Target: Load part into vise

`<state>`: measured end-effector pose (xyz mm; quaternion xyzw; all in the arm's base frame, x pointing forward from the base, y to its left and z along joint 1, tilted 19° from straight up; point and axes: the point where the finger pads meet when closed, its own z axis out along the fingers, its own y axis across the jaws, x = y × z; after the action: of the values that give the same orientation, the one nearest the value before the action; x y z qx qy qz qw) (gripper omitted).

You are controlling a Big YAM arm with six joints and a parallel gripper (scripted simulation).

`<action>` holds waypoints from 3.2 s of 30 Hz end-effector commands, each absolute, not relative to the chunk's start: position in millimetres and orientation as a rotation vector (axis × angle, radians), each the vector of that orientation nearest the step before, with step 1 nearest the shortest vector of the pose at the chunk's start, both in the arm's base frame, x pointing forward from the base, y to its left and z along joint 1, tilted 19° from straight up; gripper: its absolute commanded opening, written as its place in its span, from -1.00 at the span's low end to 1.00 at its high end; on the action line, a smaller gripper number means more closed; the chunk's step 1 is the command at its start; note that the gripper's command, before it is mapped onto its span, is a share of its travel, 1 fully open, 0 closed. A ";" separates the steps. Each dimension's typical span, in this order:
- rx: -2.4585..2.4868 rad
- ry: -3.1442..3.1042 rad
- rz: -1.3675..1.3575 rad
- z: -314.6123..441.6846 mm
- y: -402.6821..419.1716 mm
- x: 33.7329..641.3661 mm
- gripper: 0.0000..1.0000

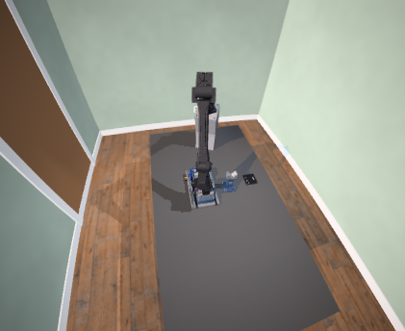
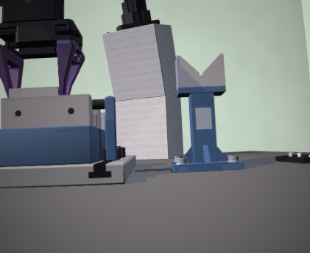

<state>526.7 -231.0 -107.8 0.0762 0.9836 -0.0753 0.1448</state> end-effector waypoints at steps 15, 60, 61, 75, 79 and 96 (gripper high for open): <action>0.212 2.807 -0.222 -98.2 -228.4 540.7 0.49; 0.217 2.815 -0.218 -79.8 -222.9 529.7 0.49; 0.217 2.815 -0.218 -79.8 -222.9 529.7 0.49; 0.219 2.814 -0.221 -40.4 -216.5 517.7 0.49; 0.214 2.804 -0.225 -31.7 -216.7 521.1 0.49; 0.217 2.816 -0.221 -25.3 -213.8 514.2 0.49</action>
<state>507.2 -218.1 -34.2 0.0757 0.9834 -0.0751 0.1469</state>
